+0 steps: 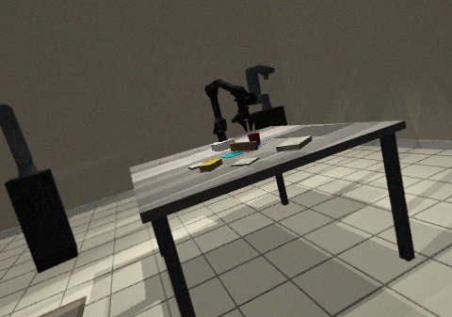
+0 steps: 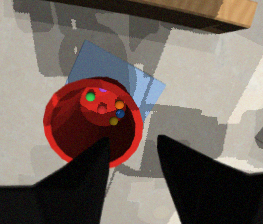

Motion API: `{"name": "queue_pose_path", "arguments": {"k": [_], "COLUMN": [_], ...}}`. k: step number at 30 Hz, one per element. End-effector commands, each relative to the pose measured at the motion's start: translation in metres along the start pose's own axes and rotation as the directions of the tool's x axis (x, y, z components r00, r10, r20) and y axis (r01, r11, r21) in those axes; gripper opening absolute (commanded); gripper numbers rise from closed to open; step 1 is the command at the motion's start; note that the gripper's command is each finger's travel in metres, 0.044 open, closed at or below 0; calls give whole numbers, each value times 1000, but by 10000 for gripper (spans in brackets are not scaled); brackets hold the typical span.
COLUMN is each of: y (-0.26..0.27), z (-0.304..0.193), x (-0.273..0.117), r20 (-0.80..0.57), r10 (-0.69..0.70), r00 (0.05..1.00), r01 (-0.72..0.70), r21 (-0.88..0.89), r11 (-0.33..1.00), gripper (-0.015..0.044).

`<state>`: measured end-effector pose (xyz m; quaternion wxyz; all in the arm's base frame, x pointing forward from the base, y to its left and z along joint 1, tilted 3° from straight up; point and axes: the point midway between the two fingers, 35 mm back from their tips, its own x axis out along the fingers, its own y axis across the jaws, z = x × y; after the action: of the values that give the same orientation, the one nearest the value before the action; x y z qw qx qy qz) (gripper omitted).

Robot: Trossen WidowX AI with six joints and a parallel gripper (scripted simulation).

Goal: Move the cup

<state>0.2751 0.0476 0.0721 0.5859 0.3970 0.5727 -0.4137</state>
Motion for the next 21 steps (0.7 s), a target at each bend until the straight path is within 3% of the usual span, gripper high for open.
{"name": "queue_pose_path", "arguments": {"k": [1,21], "y": [-1,-2], "z": [0,1], "x": [10,43], "r20": [2,2], "r10": [-15,-15], "r00": [1000,1000], "r01": [15,15], "r21": [4,4], "r11": [1000,1000], "gripper": [148,148]}}
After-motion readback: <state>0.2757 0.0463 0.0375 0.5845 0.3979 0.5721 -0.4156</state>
